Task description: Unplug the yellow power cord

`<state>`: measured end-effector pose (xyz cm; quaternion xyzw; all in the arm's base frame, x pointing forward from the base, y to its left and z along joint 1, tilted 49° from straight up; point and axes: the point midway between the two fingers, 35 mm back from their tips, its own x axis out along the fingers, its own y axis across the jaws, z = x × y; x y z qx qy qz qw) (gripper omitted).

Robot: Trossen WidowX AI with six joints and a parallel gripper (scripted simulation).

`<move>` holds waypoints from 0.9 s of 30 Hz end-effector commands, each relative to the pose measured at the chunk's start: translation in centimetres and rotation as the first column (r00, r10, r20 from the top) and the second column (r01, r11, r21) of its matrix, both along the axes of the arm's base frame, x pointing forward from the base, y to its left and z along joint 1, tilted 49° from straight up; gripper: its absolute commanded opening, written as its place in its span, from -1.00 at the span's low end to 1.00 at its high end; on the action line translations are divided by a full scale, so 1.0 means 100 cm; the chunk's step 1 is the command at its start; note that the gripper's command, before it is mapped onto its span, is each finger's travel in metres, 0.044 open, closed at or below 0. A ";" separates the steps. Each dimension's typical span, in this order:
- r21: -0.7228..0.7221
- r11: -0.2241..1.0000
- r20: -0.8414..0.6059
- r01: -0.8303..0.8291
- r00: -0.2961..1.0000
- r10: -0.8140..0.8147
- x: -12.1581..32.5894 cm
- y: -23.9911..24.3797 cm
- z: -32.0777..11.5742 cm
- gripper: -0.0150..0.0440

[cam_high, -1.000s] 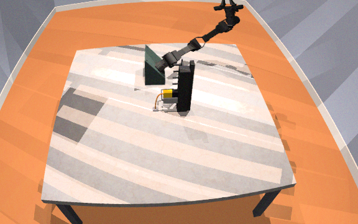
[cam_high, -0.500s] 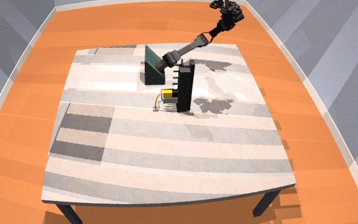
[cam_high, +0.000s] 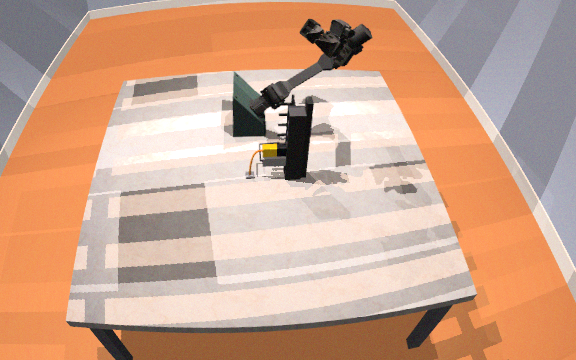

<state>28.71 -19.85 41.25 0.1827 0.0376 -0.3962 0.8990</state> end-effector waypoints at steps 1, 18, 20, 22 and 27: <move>0.171 0.982 -0.140 -0.080 0.985 0.104 0.032 0.003 -0.065 0.05; 0.894 0.414 -0.393 0.170 0.742 0.543 0.035 0.091 -0.310 0.05; 0.919 0.291 -0.390 0.265 0.716 0.579 0.025 0.108 -0.330 0.05; 0.913 0.135 -0.383 0.386 0.691 0.613 0.012 0.128 -0.348 0.05; 0.762 -0.192 -0.373 0.619 0.661 0.651 -0.014 0.167 -0.371 0.05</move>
